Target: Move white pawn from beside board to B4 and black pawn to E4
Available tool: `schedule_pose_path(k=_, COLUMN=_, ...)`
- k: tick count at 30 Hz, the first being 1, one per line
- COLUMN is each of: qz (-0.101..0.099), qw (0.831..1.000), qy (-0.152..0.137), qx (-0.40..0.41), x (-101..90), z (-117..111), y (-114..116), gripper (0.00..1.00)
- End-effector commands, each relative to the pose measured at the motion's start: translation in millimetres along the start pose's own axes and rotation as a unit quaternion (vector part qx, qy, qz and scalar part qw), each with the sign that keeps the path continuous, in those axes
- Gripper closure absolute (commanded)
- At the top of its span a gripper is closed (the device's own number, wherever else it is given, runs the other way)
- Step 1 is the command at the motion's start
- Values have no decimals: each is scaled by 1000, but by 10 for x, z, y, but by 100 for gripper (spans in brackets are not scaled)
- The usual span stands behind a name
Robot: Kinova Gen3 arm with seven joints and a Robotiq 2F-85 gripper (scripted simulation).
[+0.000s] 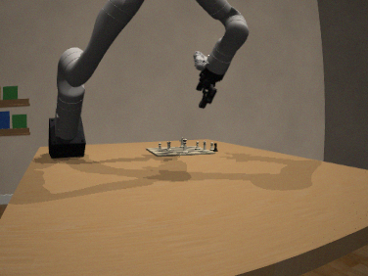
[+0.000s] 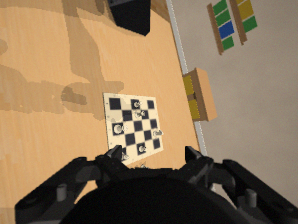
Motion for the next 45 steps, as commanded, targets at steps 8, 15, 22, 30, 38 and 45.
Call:
schedule_pose_path(k=8, qz=5, qw=999, qy=1, qx=36, x=21, z=32, y=-108, gripper=0)
schedule_pose_path(k=15, qz=9, qw=998, qy=1, qx=68, x=35, z=56, y=-191, gripper=0)
schedule_pose_path(k=22, qz=14, qw=995, qy=0, qx=99, x=48, z=80, y=-272, gripper=0)
schedule_pose_path(k=30, qz=14, qw=995, qy=0, qx=99, x=48, z=80, y=-272, gripper=0)
schedule_pose_path(k=38, qz=22, qw=987, qy=0, qx=160, x=72, z=123, y=-432, gripper=0)
schedule_pose_path(k=45, qz=22, qw=987, qy=0, qx=160, x=72, z=123, y=-432, gripper=0)
Point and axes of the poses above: the point where the finger pads meet when closed, its own x axis out along the fingers, its own y axis across the jaws, z = x × y, the point moved 4 cm from there along -x, back along the fingers
